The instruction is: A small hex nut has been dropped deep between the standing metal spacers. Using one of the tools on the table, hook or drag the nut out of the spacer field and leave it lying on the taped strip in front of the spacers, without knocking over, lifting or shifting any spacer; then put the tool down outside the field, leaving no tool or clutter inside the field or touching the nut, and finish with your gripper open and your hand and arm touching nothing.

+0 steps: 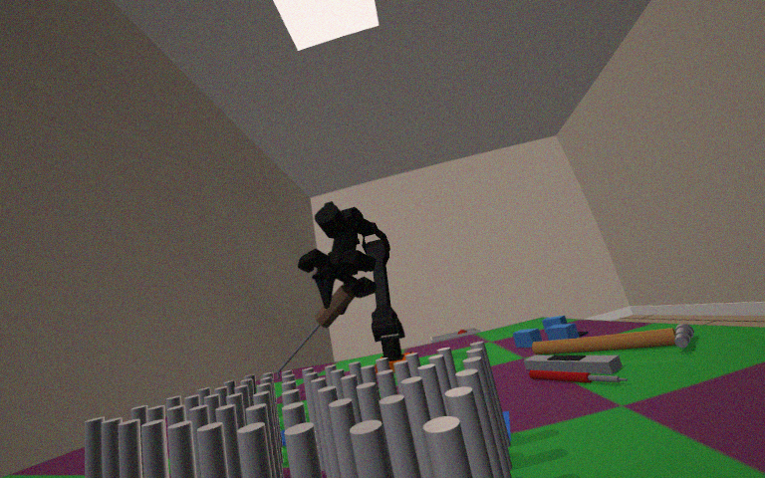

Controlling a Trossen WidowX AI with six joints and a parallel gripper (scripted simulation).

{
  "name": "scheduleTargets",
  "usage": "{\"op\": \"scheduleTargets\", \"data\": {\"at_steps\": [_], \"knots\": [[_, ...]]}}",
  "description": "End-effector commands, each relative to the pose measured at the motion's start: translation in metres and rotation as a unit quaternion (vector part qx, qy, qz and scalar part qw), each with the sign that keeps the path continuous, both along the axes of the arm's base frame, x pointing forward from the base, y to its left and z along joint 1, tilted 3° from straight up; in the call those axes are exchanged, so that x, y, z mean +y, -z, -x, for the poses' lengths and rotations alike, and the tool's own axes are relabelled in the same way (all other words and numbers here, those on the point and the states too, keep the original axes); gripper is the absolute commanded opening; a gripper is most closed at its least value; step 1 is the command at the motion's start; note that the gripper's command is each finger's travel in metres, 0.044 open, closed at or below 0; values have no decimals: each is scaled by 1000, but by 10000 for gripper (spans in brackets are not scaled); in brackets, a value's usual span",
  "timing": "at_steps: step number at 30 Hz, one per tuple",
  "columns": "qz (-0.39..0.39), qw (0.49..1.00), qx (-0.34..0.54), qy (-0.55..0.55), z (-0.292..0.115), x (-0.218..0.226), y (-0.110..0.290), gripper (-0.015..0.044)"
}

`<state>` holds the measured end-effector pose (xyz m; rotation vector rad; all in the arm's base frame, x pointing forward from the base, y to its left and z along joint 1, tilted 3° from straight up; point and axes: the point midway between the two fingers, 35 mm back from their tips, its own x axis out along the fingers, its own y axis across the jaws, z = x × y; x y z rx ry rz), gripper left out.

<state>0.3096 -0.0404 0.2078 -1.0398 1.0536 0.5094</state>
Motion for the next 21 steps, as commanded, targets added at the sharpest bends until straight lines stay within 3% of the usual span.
{"op": "scheduleTargets", "data": {"at_steps": [1,21], "knots": [[30,998,0,-52,3,8,-2,0],[184,921,18,-344,21,56,1,0]]}}
